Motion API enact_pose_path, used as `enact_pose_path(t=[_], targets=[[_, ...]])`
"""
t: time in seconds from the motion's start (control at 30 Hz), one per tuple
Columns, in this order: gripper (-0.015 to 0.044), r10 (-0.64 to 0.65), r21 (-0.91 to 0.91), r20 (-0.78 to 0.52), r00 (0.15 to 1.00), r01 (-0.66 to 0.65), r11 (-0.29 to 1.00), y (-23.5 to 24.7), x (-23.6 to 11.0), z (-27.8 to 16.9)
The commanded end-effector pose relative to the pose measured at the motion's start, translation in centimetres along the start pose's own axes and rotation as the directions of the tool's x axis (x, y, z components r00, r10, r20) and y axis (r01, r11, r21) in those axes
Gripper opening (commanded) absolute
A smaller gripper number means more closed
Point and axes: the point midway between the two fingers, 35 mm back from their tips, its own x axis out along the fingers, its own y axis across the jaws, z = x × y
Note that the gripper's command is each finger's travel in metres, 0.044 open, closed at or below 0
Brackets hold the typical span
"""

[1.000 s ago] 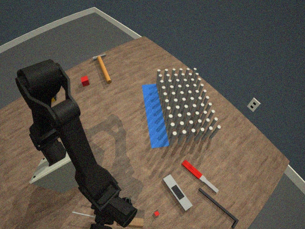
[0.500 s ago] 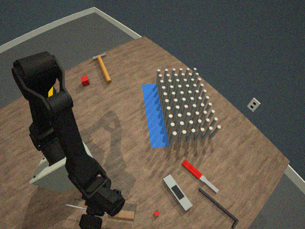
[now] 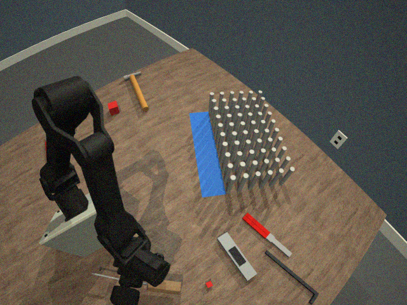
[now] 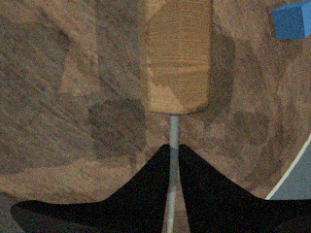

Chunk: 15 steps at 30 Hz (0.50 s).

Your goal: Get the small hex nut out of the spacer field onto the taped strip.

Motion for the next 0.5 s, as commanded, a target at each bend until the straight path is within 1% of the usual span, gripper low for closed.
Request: enact_pose_path(t=[0.0,0.47], targets=[[0.0,0.001,0.002,0.005,1.0,-0.001,1.0,0.3,0.7,0.2],[0.0,0.001,0.0,0.001,1.0,-0.001,1.0,1.1,2.8,0.2]])
